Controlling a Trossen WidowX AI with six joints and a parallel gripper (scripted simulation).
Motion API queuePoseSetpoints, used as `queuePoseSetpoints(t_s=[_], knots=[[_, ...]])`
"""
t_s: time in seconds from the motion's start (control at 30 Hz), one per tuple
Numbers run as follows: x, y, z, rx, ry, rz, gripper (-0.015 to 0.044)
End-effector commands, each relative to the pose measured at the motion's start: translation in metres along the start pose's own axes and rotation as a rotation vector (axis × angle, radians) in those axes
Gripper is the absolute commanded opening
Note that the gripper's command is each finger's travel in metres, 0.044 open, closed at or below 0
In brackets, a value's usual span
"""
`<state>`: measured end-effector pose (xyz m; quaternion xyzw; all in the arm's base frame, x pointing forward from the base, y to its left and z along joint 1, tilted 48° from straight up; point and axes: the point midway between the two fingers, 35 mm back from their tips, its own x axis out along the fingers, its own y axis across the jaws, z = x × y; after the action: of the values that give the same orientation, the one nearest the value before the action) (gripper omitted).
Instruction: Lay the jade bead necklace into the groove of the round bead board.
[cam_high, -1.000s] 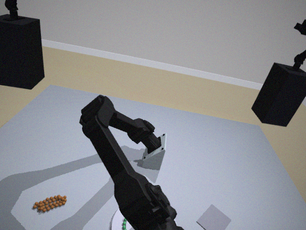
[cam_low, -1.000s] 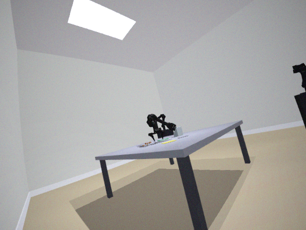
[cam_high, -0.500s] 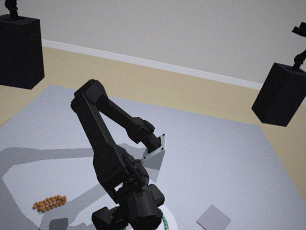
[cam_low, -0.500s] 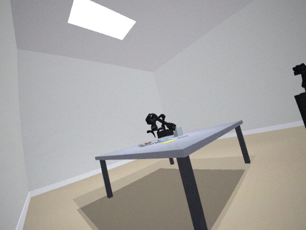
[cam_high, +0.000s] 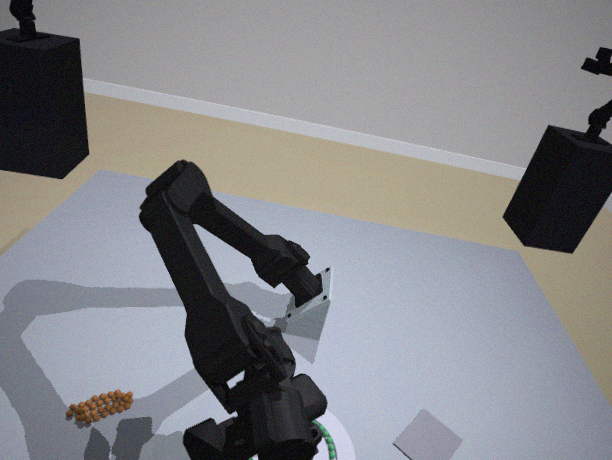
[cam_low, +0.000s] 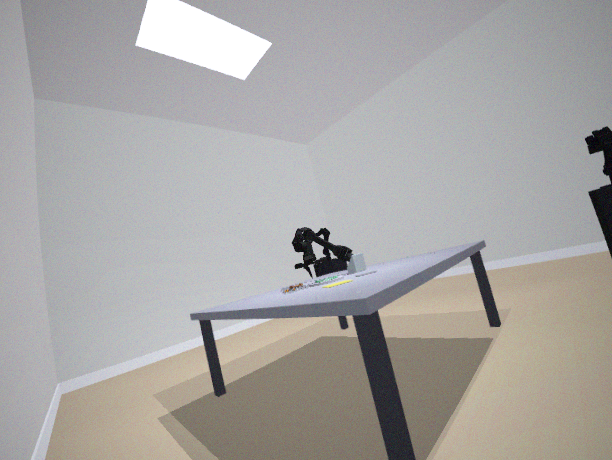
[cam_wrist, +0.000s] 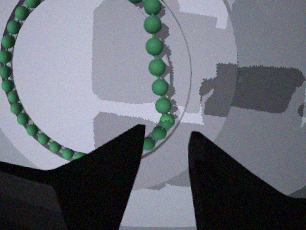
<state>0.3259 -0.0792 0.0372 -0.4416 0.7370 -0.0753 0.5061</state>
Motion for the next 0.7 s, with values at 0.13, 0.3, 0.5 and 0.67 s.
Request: queuePoseSetpoints(t_s=[0.13,0.3,0.5,0.67], knots=[[0.013,0.0,-0.001,-0.005,0.005,-0.003,0.012],[0.021,0.0,-0.002,-0.005,0.006,-0.004,0.012],[0.022,-0.001,-0.003,0.002,0.005,-0.001,0.0067],[0.022,-0.001,-0.003,0.002,0.005,-0.001,0.0]])
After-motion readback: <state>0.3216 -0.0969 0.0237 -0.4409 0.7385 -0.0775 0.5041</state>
